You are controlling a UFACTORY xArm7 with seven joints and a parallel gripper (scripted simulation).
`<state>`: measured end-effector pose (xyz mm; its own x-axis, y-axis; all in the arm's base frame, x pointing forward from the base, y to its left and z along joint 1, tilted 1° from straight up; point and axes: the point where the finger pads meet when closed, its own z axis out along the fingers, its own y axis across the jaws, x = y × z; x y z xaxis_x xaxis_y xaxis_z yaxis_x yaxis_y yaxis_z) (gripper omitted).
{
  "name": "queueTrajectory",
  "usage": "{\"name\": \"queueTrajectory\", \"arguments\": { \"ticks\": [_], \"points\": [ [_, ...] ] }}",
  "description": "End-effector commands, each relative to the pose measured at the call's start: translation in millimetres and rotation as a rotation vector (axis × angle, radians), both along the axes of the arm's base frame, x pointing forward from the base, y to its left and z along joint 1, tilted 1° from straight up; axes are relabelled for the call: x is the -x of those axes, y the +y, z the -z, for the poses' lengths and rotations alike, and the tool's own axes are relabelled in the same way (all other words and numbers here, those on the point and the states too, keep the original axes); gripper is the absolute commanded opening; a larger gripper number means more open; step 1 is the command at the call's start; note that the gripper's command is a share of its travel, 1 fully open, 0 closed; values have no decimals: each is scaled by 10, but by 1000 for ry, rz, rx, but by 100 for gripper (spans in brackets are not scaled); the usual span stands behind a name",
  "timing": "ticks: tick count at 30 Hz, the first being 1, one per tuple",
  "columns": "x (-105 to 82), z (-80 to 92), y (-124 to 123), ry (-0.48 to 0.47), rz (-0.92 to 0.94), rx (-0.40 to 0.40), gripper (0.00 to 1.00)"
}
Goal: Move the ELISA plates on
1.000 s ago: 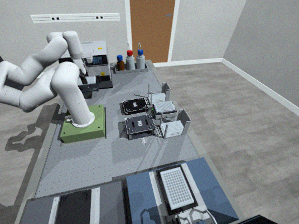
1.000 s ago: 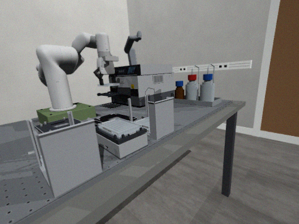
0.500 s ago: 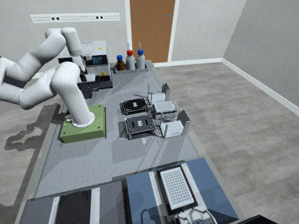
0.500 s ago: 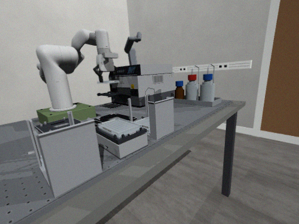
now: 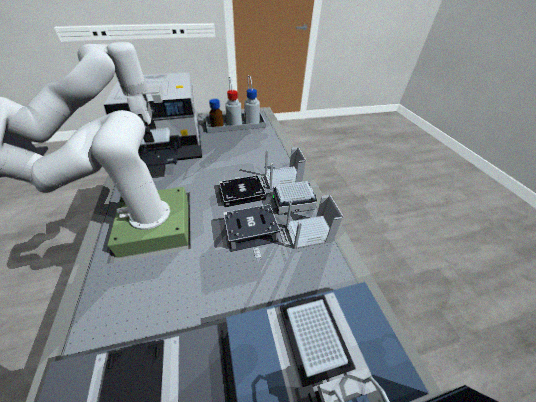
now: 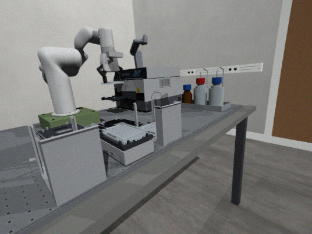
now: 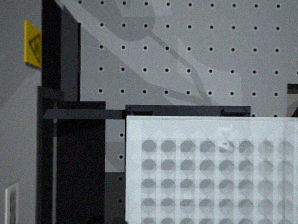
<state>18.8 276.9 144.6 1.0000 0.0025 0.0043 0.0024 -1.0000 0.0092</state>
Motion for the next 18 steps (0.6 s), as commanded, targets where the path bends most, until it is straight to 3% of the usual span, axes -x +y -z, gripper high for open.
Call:
{"name": "queueTrajectory", "arguments": {
  "ticks": [1,18],
  "points": [
    [0,-64,4,-1,-1,-2,0],
    [1,-185,5,-1,-1,-2,0]
  ]
}}
